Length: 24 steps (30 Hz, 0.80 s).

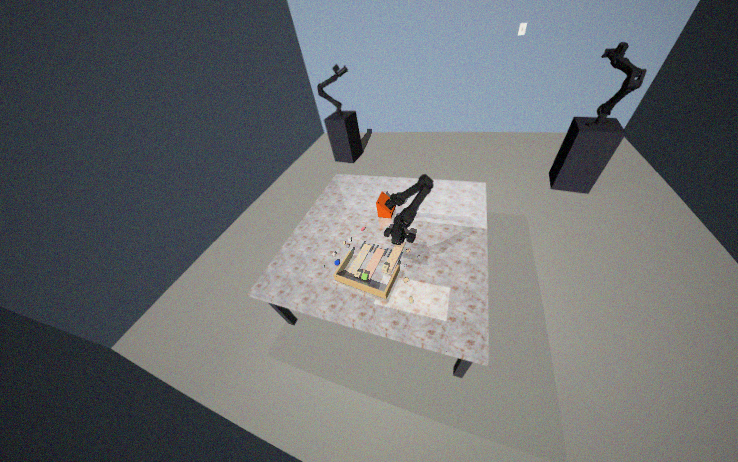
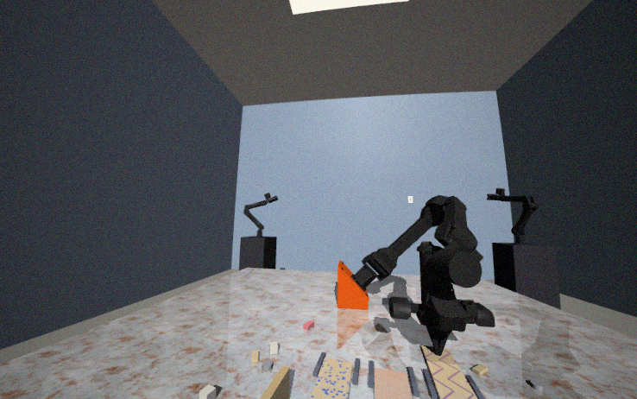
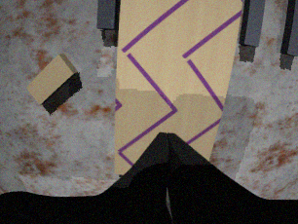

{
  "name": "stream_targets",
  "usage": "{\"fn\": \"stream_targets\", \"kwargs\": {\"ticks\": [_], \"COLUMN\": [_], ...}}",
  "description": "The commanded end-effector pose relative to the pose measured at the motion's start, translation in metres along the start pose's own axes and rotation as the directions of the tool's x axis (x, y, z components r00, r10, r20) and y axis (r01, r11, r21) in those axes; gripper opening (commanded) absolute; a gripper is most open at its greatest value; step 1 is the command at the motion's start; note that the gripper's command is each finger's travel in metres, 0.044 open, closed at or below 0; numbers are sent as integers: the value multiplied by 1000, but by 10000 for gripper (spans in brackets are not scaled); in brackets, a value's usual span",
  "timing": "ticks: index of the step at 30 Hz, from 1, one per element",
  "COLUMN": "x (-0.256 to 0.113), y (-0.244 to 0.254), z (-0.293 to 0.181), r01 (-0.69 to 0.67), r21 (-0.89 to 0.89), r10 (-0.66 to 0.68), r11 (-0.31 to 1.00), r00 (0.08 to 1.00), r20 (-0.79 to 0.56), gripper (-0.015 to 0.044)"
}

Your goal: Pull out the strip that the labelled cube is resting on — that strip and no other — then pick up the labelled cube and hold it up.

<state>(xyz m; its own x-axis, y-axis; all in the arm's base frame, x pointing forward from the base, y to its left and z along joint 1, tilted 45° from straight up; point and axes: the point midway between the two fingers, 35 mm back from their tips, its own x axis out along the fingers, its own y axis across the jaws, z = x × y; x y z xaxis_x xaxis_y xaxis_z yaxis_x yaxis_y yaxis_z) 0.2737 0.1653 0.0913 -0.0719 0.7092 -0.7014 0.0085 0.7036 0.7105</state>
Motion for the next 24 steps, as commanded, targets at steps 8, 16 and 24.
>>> {"fn": "stream_targets", "kwargs": {"ticks": [8,16,24], "x": [6,5,5], "y": [-2,-2,-2], "z": [-22,-35,-47], "r01": [5,5,5], "r21": [12,12,13], "r10": [-5,-5,-5], "r11": [1000,1000,1000], "r00": [1000,1000,1000], "r20": [-26,-26,-27], "gripper": [0,0,0]}}
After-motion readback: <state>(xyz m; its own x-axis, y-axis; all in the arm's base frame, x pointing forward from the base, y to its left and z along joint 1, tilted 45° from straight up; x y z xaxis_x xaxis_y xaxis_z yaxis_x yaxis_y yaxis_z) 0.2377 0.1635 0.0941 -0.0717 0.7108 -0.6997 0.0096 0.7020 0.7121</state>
